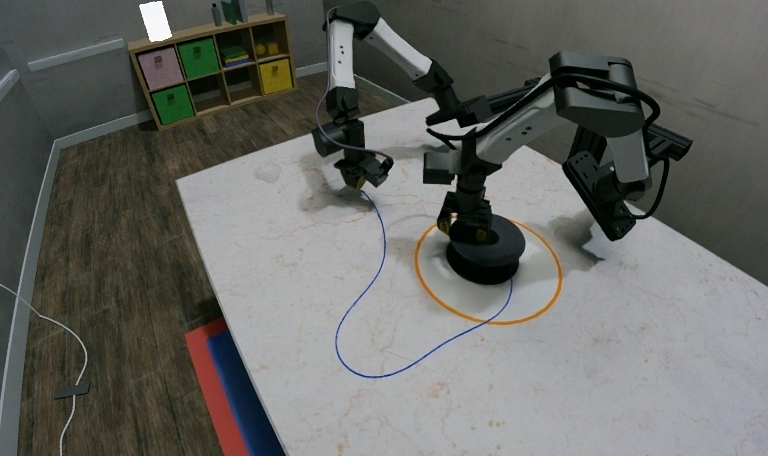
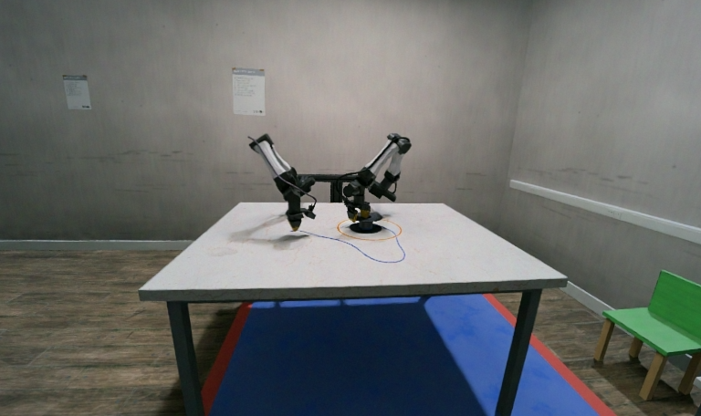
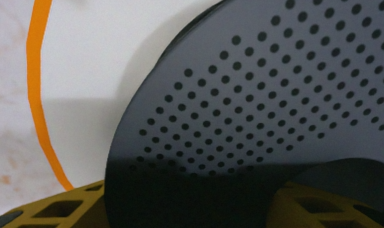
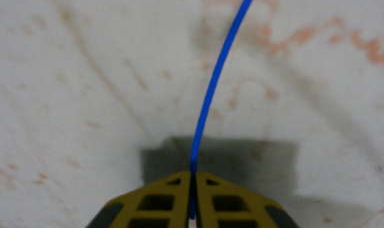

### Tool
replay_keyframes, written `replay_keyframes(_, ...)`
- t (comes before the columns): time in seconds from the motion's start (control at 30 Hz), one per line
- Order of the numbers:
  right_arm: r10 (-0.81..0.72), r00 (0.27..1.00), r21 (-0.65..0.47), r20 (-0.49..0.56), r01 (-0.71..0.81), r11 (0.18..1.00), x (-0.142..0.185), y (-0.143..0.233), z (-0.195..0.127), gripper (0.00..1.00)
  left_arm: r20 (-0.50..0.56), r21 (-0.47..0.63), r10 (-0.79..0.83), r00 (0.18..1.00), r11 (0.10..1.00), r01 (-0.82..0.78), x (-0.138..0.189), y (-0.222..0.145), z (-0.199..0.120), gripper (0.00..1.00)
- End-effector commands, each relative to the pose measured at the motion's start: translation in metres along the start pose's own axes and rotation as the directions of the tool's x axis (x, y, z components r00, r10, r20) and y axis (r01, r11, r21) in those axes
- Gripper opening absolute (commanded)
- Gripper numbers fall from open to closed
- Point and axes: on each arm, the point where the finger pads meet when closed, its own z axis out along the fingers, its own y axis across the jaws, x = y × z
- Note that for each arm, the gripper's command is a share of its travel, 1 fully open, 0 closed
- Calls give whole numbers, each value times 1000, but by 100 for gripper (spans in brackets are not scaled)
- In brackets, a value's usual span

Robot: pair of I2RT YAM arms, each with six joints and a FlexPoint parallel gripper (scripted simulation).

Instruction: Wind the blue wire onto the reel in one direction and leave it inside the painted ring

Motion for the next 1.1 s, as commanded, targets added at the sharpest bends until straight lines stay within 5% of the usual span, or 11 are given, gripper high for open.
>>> replay_keyframes(0.0, 13, 1000, 9, -1, -13, 1000, 7, -3, -2, 0, 8, -19, -108, 994, 994, 108, 11, 7, -1, 60)
replay_keyframes(0.17, 15, 1000, 9, -1, -15, 1000, 8, -3, -2, 0, 12, -16, -333, 943, 943, 333, 32, -1, -1, 60)
replay_keyframes(0.37, 39, 999, 9, -1, -39, 999, 8, -3, -3, 0, 19, -10, -691, 723, 723, 691, 62, -23, -1, 60)
replay_keyframes(0.43, 39, 999, 9, -1, -39, 999, 8, -3, -3, 0, 19, -10, -691, 723, 723, 691, 62, -23, -1, 60)
replay_keyframes(0.73, 29, 1000, 9, -1, -29, 1000, 8, -4, -5, 0, 25, 10, -984, 176, 177, 984, 75, -86, 1, 60)
replay_keyframes(0.93, -16, 1000, 8, -1, 16, 1000, 9, -6, -6, 0, 18, 23, -981, -194, -194, 981, 52, -123, 1, 60)
replay_keyframes(1.0, -16, 1000, 8, -1, 16, 1000, 9, -6, -6, 0, 18, 23, -981, -194, -194, 981, 52, -123, 1, 60)
replay_keyframes(1.03, -50, 999, 8, -1, 50, 999, 9, -6, -6, 0, 10, 27, -946, -323, -323, 946, 47, -125, 1, 60)
replay_keyframes(1.07, -56, 998, 8, -1, 56, 998, 9, -6, -6, 0, 8, 28, -931, -364, -364, 931, 43, -127, 1, 60)
